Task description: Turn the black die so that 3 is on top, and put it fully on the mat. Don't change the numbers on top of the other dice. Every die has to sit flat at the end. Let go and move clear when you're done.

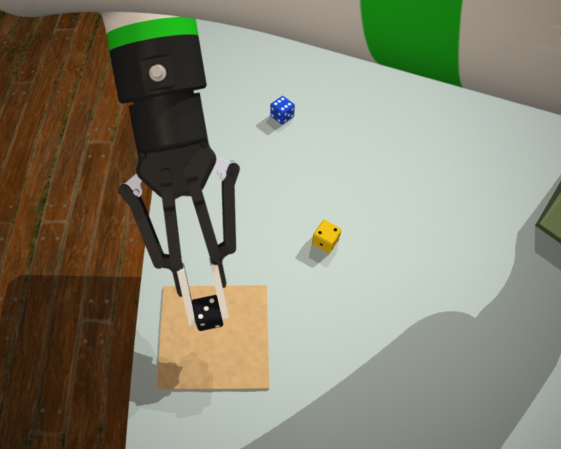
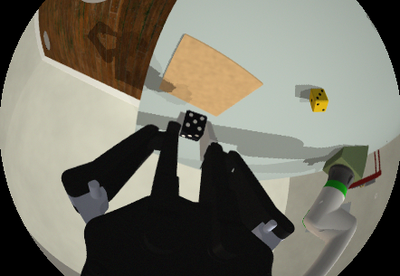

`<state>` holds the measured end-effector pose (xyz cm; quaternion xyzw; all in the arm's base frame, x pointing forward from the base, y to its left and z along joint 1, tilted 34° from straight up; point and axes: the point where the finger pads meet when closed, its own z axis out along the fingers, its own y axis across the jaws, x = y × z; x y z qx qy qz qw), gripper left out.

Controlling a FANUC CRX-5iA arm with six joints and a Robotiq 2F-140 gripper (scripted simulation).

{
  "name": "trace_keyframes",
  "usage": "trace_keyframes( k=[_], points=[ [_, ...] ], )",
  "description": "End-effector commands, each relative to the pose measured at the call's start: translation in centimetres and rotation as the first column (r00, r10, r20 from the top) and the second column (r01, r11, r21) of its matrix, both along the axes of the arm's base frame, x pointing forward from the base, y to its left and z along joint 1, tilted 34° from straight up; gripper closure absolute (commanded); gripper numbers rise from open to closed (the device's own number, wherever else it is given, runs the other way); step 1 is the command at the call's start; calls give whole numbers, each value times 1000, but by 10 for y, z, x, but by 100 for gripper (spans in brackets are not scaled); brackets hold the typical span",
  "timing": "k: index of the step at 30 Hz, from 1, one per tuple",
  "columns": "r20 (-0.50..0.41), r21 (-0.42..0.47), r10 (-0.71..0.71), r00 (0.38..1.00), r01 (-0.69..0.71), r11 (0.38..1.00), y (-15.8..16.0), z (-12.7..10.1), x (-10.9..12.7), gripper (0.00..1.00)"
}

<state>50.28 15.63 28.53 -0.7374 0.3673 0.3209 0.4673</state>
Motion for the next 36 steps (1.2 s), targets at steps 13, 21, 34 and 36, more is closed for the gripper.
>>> trace_keyframes(
  k=[13,21,34,36],
  points=[
    [0,0,0,1000,0,1000,7,-11,4,76],
    [0,0,0,1000,0,1000,13,-23,8,76],
    [0,0,0,1000,0,1000,22,-39,13,76],
    [0,0,0,1000,0,1000,24,-41,14,76]
  ],
)
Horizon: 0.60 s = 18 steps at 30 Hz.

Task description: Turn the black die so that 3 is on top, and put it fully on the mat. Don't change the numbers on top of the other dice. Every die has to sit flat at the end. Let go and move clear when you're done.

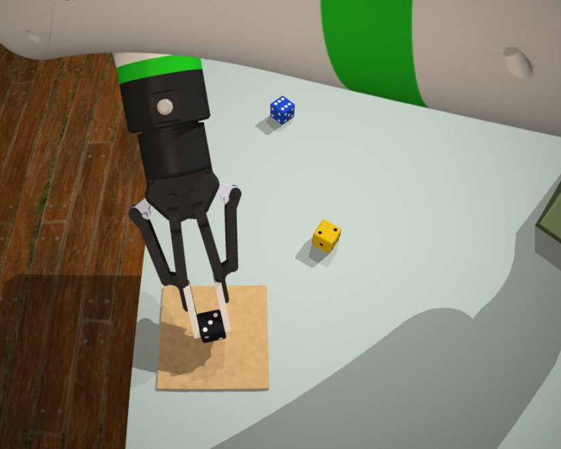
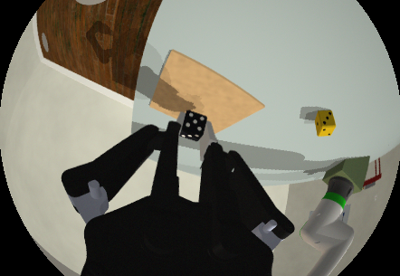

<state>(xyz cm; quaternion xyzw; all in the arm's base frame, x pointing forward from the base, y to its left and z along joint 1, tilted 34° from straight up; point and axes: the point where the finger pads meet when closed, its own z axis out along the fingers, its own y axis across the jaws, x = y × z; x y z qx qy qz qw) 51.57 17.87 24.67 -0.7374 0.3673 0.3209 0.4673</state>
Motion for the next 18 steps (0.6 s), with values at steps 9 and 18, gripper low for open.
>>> trace_keyframes(
  k=[9,18],
  points=[
    [0,0,0,1000,0,1000,5,-9,3,76],
    [0,0,0,1000,0,1000,7,-12,4,76]
  ],
)
